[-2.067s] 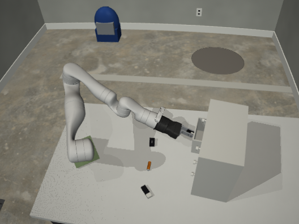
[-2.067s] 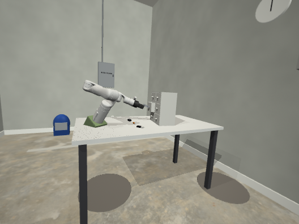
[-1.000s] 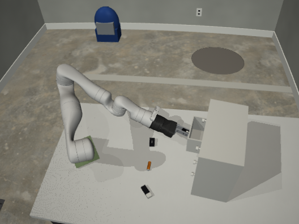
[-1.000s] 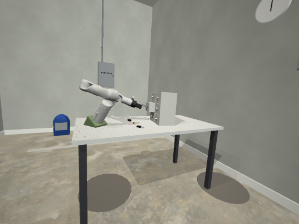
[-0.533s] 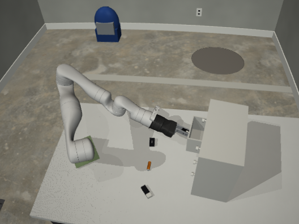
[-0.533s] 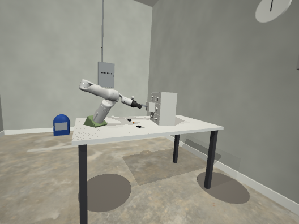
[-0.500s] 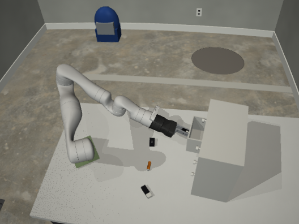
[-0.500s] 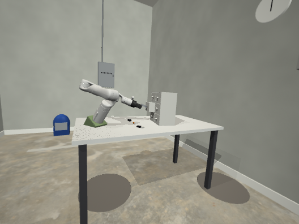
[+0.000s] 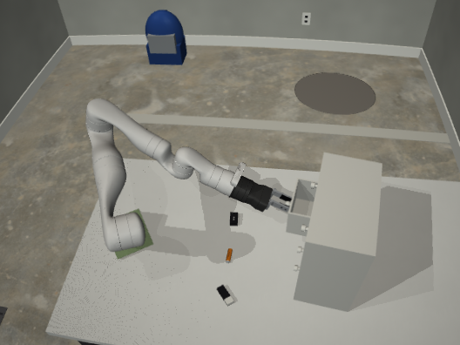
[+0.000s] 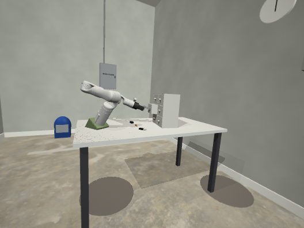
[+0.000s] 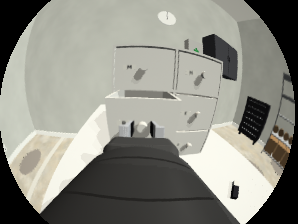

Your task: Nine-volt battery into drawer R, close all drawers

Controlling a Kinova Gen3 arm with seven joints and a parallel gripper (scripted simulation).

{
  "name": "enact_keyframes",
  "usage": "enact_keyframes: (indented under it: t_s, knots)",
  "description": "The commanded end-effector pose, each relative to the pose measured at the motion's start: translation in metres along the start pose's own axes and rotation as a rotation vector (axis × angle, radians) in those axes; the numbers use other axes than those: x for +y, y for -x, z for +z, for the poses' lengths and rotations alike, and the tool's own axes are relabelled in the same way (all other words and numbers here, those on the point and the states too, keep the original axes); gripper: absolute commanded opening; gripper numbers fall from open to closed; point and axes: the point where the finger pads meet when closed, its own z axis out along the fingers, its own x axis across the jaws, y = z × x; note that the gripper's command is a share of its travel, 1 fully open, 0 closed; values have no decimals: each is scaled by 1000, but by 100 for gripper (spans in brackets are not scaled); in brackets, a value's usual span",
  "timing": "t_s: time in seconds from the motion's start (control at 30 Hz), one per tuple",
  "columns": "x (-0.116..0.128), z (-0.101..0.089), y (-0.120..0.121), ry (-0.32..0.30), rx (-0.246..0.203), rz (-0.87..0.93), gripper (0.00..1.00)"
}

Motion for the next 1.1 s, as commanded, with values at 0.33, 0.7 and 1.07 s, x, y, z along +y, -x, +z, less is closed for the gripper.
enact_keyframes:
  t_s: [0.33,0.7,1.07]
  knots:
    - [0,-1,0,-1,0,1,67]
    - [6,-18,0,-1,0,1,67]
    - [13,-37,0,-1,0,1,67]
